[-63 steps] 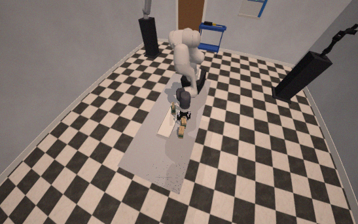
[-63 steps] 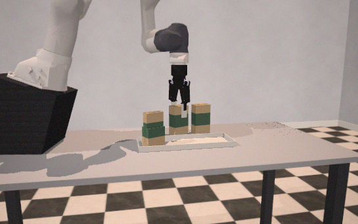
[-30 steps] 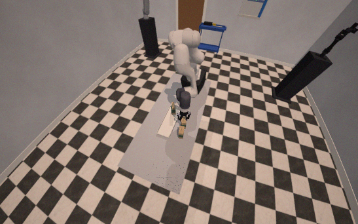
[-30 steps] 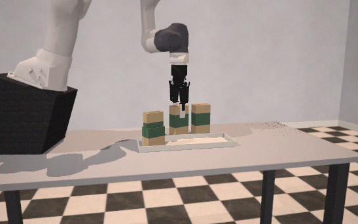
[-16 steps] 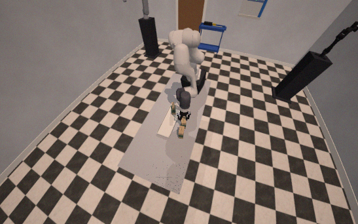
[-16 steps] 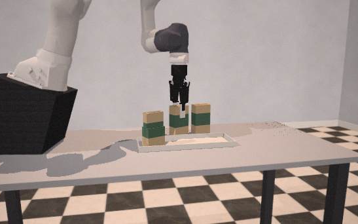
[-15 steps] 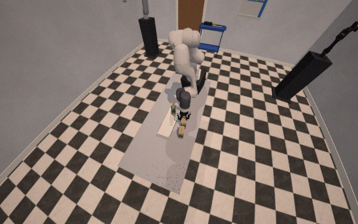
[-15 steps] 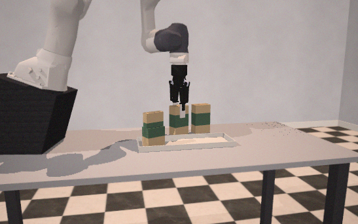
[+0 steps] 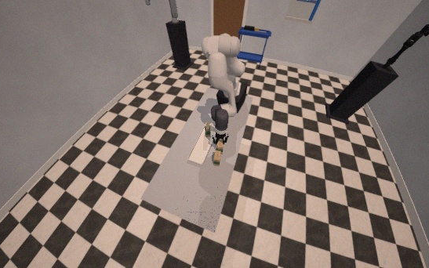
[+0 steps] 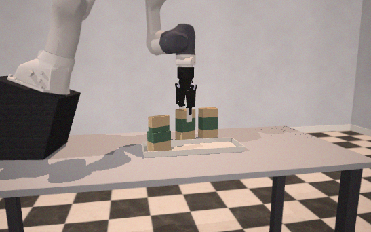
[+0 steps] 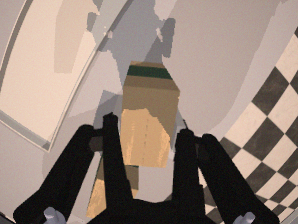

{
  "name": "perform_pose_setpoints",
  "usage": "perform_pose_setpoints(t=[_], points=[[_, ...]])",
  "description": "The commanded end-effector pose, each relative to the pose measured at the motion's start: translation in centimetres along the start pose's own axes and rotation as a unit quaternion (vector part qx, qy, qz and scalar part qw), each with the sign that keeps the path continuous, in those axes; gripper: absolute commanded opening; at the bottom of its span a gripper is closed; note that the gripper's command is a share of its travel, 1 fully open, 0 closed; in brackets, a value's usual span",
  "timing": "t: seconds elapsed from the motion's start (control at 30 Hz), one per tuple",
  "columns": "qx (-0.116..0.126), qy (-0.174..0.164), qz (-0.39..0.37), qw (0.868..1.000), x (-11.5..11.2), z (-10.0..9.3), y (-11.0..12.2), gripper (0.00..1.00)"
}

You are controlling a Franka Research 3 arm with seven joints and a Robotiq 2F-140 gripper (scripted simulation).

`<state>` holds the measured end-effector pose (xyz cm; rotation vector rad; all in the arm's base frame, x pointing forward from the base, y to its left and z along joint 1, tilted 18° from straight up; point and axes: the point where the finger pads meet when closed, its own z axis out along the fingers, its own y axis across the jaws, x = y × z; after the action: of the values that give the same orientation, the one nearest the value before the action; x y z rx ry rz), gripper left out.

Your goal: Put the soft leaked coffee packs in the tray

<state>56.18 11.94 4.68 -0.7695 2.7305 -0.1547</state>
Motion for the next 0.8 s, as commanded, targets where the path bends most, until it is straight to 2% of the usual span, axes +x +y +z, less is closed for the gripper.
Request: perform_pose_setpoints(t=[0.0, 0.17, 0.2, 0.77], points=[[0.000, -0.002, 0.001, 1.000, -0.16, 0.00, 0.06, 0.23], [0.000, -0.002, 0.001, 1.000, -0.16, 0.00, 0.06, 0.23], [0.000, -0.002, 0.001, 1.000, -0.16, 0.00, 0.06, 0.54], [0.000, -0.002, 0.001, 1.000, -0.16, 0.00, 0.06, 0.54]])
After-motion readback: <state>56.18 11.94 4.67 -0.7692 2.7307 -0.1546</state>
